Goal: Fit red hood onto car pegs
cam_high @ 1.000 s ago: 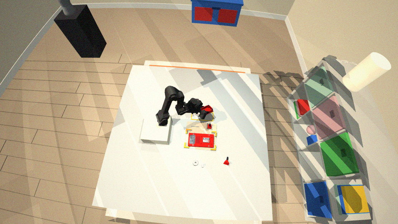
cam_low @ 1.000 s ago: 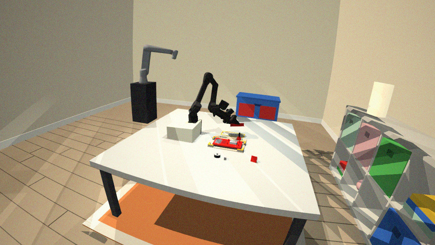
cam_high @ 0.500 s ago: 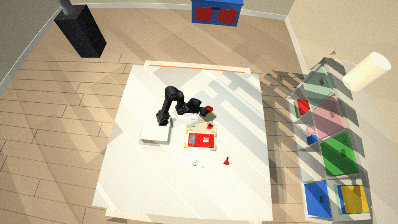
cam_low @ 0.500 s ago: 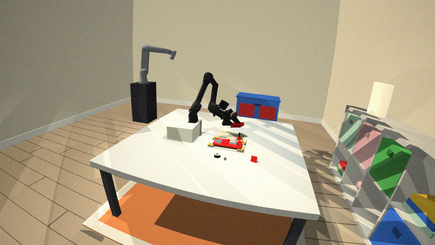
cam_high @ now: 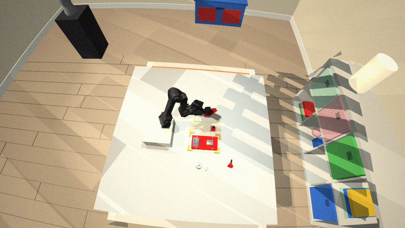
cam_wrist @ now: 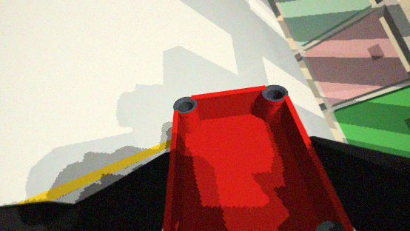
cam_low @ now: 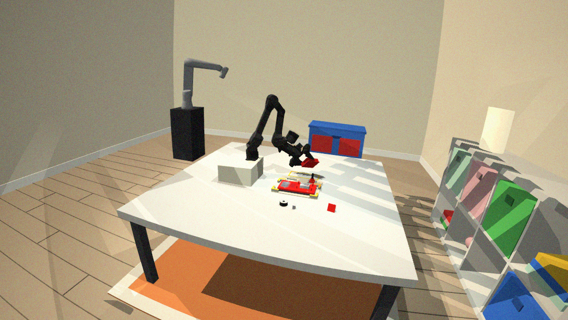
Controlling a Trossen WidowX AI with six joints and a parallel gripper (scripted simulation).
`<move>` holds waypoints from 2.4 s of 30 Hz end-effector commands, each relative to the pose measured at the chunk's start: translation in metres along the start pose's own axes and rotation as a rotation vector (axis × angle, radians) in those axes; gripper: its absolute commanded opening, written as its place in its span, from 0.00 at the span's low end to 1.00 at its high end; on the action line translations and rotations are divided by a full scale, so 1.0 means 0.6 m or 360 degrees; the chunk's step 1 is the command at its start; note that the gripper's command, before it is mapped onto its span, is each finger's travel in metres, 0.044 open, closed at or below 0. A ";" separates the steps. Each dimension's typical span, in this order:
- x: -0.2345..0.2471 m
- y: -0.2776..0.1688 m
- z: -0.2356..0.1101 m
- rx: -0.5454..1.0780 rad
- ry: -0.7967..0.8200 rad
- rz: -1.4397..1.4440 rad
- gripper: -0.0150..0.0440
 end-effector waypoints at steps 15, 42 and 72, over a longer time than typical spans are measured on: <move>0.000 0.000 0.001 0.0003 -0.0010 -0.0575 0.25; 0.023 -0.020 0.009 0.0007 -0.0007 -0.1854 0.25; 0.041 -0.035 0.014 -0.0002 0.0010 -0.2351 0.79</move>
Point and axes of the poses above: the point midway between the two fingers, 35 mm back from their tips, its own z axis out along the fingers, its own x axis across the jaws, y = z × x, the point moved 9 cm from there along -z, back along the fingers, and after that the axes turned 13 degrees about z, right-handed, at the moved point
